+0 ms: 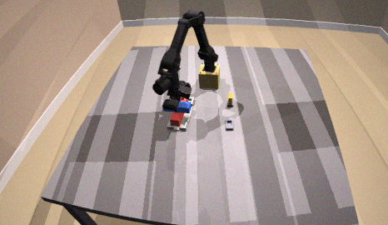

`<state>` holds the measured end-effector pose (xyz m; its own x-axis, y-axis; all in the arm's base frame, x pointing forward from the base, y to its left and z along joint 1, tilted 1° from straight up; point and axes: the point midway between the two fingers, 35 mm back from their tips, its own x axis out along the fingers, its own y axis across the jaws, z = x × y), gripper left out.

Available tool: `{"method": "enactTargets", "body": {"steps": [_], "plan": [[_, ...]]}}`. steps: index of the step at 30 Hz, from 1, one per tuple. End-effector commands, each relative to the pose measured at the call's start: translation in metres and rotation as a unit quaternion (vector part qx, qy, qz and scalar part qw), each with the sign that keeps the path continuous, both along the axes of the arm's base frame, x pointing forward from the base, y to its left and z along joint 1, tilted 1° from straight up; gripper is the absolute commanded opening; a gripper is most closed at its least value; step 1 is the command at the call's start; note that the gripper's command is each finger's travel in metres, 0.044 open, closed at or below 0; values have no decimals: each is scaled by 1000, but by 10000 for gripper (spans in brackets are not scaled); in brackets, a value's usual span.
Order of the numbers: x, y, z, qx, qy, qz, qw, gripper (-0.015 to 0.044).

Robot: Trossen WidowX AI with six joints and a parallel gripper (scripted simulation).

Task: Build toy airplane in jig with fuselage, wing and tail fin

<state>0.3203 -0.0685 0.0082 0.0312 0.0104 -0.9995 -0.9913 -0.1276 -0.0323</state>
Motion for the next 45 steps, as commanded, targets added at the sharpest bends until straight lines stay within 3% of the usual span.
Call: {"method": "enactTargets", "body": {"steps": [1,7,12,28,35,41,45], "plan": [[0,0,0,1,-1,2,1000,196],[0,0,0,0,0,0,1000,162],[0,0,0,0,0,0,1000,31],[0,0,0,0,0,0,1000,440],[0,0,3,0,0,0,1000,440],[-2,-1,82,0,-1,2,1000,440],[-1,-2,85,0,-1,2,1000,440]]}}
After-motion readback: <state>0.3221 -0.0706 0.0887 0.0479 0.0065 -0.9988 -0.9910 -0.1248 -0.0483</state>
